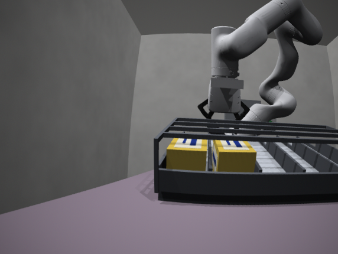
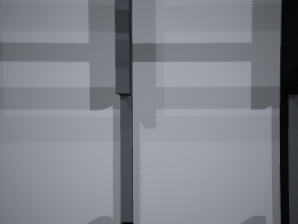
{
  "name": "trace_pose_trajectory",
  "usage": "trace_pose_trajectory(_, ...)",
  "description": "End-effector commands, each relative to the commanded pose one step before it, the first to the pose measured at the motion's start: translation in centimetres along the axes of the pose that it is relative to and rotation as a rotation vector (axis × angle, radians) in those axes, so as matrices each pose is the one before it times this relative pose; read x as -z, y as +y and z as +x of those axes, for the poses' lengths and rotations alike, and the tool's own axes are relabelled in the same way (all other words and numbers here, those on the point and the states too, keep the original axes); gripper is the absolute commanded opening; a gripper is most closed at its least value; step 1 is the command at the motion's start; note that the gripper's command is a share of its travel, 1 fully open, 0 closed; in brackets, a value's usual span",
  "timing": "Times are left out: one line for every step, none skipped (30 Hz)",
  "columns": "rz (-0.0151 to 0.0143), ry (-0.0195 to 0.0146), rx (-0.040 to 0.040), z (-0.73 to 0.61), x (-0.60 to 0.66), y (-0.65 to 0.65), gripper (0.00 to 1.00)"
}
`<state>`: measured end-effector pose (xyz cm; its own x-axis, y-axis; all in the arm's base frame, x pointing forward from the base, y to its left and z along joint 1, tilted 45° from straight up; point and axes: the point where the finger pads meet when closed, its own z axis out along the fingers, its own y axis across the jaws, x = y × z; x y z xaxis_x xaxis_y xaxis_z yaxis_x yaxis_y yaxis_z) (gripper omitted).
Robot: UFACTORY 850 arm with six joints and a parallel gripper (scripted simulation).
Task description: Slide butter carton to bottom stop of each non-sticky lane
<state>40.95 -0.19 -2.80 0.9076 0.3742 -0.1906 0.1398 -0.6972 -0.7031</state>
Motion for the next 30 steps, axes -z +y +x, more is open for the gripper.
trace_pose_trajectory(-0.00092,0.00150,0.00028,0.046,0.087,0.026,0.86)
trace_pose_trajectory(0.00000,0.00000,0.00000,0.000,0.000,0.000,0.86)
trace_pose_trajectory(0.00000,0.00000,0.00000,0.000,0.000,0.000,0.86)
trace_pose_trajectory(0.00000,0.00000,0.00000,0.000,0.000,0.000,0.86)
trace_pose_trajectory(0.00000,0.00000,0.00000,0.000,0.000,0.000,0.86)
trace_pose_trajectory(0.00000,0.00000,0.00000,0.000,0.000,0.000,0.86)
trace_pose_trajectory(0.00000,0.00000,0.00000,0.000,0.000,0.000,0.86)
trace_pose_trajectory(0.00000,0.00000,0.00000,0.000,0.000,0.000,0.86)
trace_pose_trajectory(0.00000,0.00000,0.00000,0.000,0.000,0.000,0.86)
trace_pose_trajectory(0.00000,0.00000,0.00000,0.000,0.000,0.000,0.86)
trace_pose_trajectory(0.00000,0.00000,0.00000,0.000,0.000,0.000,0.88)
trace_pose_trajectory(0.00000,0.00000,0.00000,0.000,0.000,0.000,0.88)
trace_pose_trajectory(0.00000,0.00000,0.00000,0.000,0.000,0.000,0.88)
trace_pose_trajectory(0.00000,0.00000,0.00000,0.000,0.000,0.000,0.88)
trace_pose_trajectory(0.00000,0.00000,0.00000,0.000,0.000,0.000,0.88)
trace_pose_trajectory(0.00000,0.00000,0.00000,0.000,0.000,0.000,0.88)
trace_pose_trajectory(0.00000,0.00000,0.00000,0.000,0.000,0.000,0.88)
trace_pose_trajectory(0.00000,0.00000,0.00000,0.000,0.000,0.000,0.88)
trace_pose_trajectory(0.00000,0.00000,0.00000,0.000,0.000,0.000,0.88)
trace_pose_trajectory(0.00000,0.00000,0.00000,0.000,0.000,0.000,0.88)
trace_pose_trajectory(0.00000,0.00000,0.00000,0.000,0.000,0.000,0.88)
trace_pose_trajectory(0.00000,0.00000,0.00000,0.000,0.000,0.000,0.88)
trace_pose_trajectory(0.00000,0.00000,0.00000,0.000,0.000,0.000,0.88)
trace_pose_trajectory(0.00000,0.00000,0.00000,0.000,0.000,0.000,0.88)
trace_pose_trajectory(0.00000,0.00000,0.00000,0.000,0.000,0.000,0.88)
trace_pose_trajectory(0.00000,0.00000,0.00000,0.000,0.000,0.000,0.88)
trace_pose_trajectory(0.00000,0.00000,0.00000,0.000,0.000,0.000,0.88)
trace_pose_trajectory(0.00000,0.00000,0.00000,0.000,0.000,0.000,0.89)
trace_pose_trajectory(0.00000,0.00000,0.00000,0.000,0.000,0.000,0.89)
trace_pose_trajectory(0.00000,0.00000,0.00000,0.000,0.000,0.000,0.89)
